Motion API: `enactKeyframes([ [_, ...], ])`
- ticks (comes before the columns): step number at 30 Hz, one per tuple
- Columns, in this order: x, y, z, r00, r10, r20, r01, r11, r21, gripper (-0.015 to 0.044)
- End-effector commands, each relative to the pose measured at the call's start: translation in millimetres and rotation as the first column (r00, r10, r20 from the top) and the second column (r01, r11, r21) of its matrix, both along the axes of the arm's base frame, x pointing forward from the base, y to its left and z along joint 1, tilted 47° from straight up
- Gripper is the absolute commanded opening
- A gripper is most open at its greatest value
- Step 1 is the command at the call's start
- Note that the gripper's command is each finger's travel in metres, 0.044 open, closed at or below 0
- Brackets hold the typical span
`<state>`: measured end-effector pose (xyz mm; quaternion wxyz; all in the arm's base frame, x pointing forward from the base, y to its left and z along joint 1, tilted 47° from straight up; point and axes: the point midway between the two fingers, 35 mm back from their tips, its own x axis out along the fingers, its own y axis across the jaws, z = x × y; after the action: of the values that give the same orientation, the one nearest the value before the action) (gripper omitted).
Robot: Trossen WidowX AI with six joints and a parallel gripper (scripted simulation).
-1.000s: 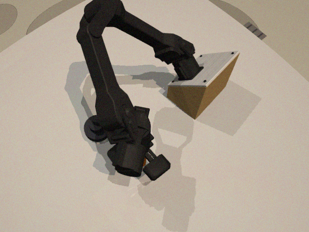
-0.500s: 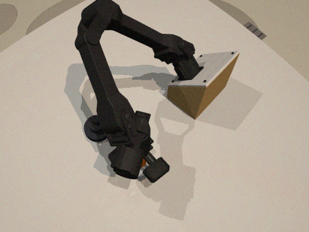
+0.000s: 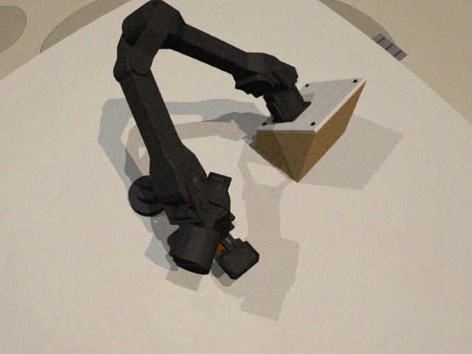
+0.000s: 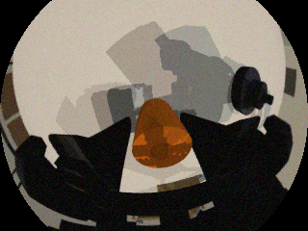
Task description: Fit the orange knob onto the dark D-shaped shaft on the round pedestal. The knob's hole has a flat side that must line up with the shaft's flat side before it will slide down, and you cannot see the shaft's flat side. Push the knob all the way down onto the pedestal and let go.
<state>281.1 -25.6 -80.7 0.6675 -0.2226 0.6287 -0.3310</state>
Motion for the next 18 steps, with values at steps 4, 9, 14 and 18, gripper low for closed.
enactKeyframes([
  [4, 0.2, -0.7, 0.2, 1.000, 0.006, -0.002, -0.006, 1.000, -0.005, 0.0184],
  [9, 0.2, -0.7, 0.2, 1.000, 0.006, -0.002, -0.006, 1.000, -0.005, 0.0131],
  [14, 5.2, 19.4, 13.8, 1.000, 0.008, -0.002, -0.008, 1.000, 0.003, 0.0000],
  [18, 8.0, 42.5, 31.3, 1.000, 0.009, -0.002, -0.009, 1.000, 0.009, 0.0000],
])
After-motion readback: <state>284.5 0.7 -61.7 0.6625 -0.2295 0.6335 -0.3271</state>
